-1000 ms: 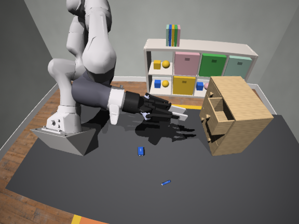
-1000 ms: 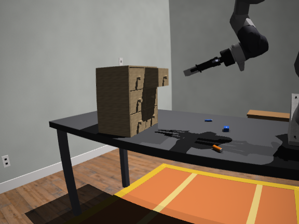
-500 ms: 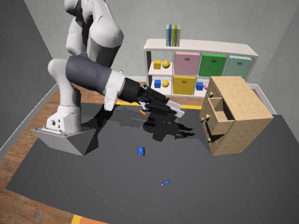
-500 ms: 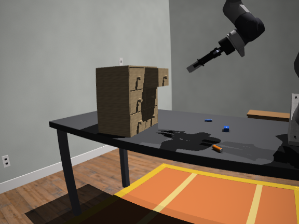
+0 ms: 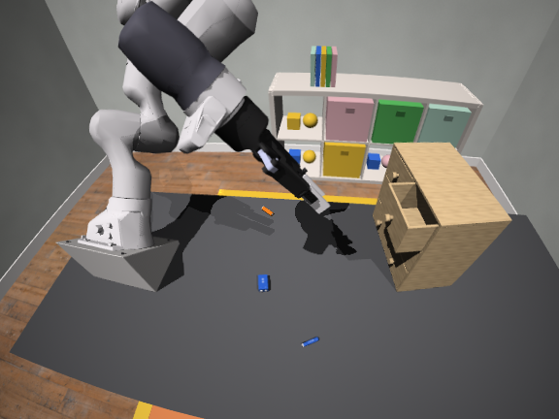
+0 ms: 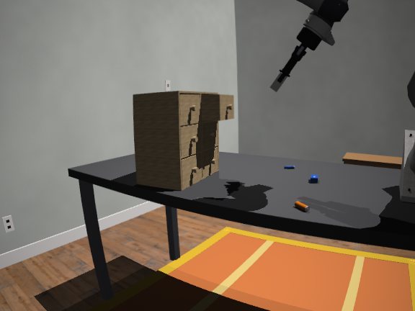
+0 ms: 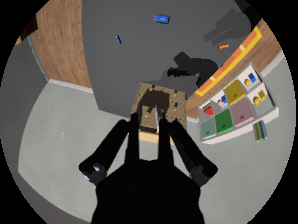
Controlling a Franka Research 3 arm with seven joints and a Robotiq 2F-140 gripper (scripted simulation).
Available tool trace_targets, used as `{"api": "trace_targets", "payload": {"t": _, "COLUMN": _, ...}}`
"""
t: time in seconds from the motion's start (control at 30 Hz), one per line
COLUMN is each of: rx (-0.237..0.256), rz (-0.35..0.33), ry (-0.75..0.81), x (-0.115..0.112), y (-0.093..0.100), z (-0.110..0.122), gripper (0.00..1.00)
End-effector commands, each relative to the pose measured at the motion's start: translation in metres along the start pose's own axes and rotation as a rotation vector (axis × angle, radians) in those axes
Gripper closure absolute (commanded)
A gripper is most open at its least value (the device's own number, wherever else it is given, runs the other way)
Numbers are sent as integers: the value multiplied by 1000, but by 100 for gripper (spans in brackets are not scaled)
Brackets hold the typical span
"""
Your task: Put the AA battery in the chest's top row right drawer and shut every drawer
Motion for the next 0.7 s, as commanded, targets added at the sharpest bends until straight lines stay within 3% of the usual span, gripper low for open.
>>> {"api": "trace_targets", "payload": {"t": 0.0, "rx": -32, "rz": 181, "ry": -169, "x": 1, "y": 8, "z": 2, "gripper": 72}}
{"api": "trace_targets", "payload": {"t": 0.37, "rx": -26, "rz": 464, "ry": -162, "x": -10, "y": 35, "z": 0, "gripper": 72}}
{"api": "trace_targets", "payload": {"t": 0.67, "rx": -23, "rz": 575, "ry": -158, "x": -14, "y": 45, "z": -1, "gripper": 72}}
Point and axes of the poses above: the point where the finger pads meet when closed, its own y axis back along the fingers, its own z axis across the jaws, x = y × z, the point moved 6 cm from there along y, back along the fingers, and after that the axes turned 6 degrees about -y, right-handed, at the moved point
